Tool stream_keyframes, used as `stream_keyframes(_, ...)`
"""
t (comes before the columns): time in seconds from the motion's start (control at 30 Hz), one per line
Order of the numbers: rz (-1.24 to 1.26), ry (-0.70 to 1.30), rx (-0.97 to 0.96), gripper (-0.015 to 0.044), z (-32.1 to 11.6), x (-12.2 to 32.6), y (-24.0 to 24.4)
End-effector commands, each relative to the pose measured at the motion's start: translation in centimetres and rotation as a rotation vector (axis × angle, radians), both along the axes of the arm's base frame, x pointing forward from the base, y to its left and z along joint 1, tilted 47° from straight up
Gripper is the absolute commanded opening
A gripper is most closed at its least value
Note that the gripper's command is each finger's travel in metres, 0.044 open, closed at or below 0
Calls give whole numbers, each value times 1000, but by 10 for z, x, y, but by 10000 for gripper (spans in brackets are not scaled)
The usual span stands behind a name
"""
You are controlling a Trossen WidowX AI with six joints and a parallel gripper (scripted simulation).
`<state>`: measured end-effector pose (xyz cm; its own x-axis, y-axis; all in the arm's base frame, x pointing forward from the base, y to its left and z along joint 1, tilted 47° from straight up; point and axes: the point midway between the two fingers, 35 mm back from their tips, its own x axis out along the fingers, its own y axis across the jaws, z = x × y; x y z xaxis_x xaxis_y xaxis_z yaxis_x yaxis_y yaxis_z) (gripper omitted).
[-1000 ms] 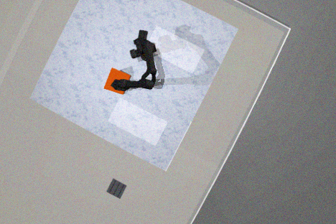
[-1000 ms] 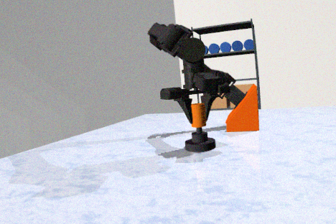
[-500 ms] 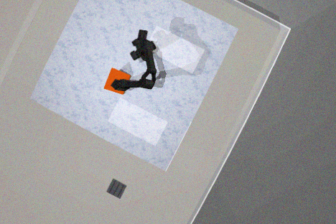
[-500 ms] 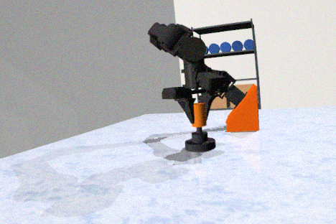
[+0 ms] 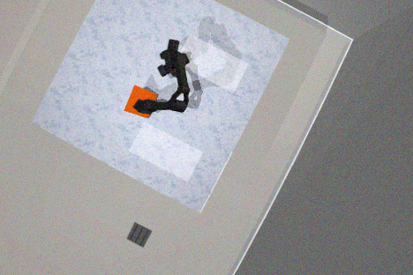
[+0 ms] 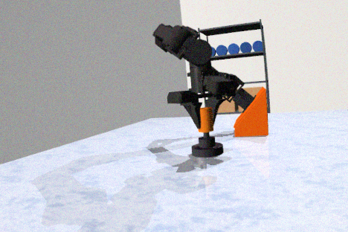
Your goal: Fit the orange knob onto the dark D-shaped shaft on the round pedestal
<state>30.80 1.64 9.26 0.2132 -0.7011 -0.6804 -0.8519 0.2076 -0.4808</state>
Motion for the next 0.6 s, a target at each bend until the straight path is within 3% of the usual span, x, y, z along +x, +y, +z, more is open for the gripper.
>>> stream_keyframes(0.0,3,-1,-3,0,1,0,1)
stream_keyframes(0.57,146,146,-48,0,1,1,3)
